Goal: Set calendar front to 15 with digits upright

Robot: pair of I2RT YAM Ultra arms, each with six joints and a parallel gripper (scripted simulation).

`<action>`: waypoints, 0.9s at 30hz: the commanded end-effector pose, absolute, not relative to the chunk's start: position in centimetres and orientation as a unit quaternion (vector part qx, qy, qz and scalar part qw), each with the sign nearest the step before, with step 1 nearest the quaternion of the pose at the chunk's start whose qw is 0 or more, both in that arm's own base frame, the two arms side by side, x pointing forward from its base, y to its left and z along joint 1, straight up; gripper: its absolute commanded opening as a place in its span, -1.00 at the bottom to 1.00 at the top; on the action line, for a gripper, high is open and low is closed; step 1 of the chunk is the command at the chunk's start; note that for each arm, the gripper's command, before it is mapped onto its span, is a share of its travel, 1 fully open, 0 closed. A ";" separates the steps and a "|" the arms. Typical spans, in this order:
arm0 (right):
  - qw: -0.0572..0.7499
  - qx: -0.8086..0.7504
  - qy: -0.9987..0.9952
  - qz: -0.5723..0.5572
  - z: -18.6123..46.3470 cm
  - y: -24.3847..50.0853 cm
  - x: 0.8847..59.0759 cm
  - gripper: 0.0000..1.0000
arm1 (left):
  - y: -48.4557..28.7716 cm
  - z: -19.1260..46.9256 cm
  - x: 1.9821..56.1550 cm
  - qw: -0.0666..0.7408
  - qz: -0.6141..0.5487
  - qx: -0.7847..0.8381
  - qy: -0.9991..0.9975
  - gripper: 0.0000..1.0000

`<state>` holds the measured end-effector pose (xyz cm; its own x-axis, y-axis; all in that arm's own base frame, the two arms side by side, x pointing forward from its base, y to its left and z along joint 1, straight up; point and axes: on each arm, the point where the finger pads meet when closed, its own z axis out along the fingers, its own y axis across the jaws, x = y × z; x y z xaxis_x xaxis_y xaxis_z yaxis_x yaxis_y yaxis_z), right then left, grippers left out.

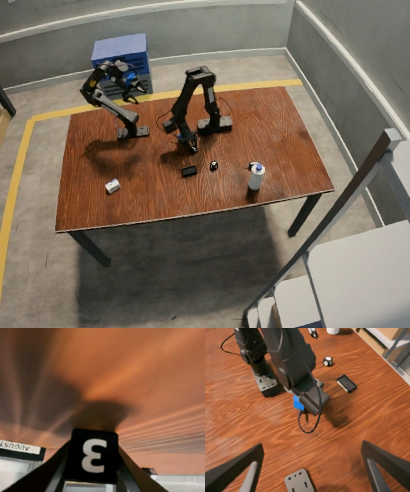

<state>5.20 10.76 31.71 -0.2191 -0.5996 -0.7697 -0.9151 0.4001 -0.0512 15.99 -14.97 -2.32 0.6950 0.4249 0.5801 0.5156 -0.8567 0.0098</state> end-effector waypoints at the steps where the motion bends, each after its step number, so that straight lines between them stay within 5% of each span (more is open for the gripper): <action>1: 0.365 -0.501 0.756 0.210 32.0 10.6 5.4 1.00 | -14.5 -2.6 15.8 0.082 -0.301 -0.917 -0.251 -0.47; 3: 0.365 -0.501 0.756 0.210 32.0 10.6 5.4 1.00 | -14.5 -2.6 15.8 0.082 -0.301 -0.917 -0.251 -0.47; 5: 0.365 -0.501 0.756 0.210 32.0 10.6 5.4 1.00 | -14.5 -2.6 15.8 0.082 -0.301 -0.917 -0.251 -0.15; 7: 0.365 -0.501 0.756 0.210 32.0 10.6 5.4 1.00 | -14.5 -2.6 15.8 0.082 -0.301 -0.917 -0.251 -0.15; 8: 0.365 -0.501 0.756 0.210 32.0 10.6 5.4 1.00 | -14.6 -2.1 15.9 0.075 -0.305 -0.915 -0.253 0.08; 21: 0.365 -0.501 0.756 0.210 32.0 10.6 5.4 1.00 | -16.2 0.3 14.5 0.047 -0.293 -0.919 -0.260 0.11; 22: 0.365 -0.501 0.756 0.210 32.0 10.6 5.4 1.00 | -16.3 0.4 14.4 0.047 -0.292 -0.919 -0.260 0.34; 24: 0.365 -0.501 0.756 0.210 32.0 10.6 5.4 1.00 | -16.3 0.4 14.4 0.047 -0.292 -0.919 -0.260 0.34; 27: 0.365 -0.501 0.756 0.210 32.0 10.6 5.4 1.00 | -16.6 1.3 13.8 0.047 -0.292 -0.919 -0.261 1.00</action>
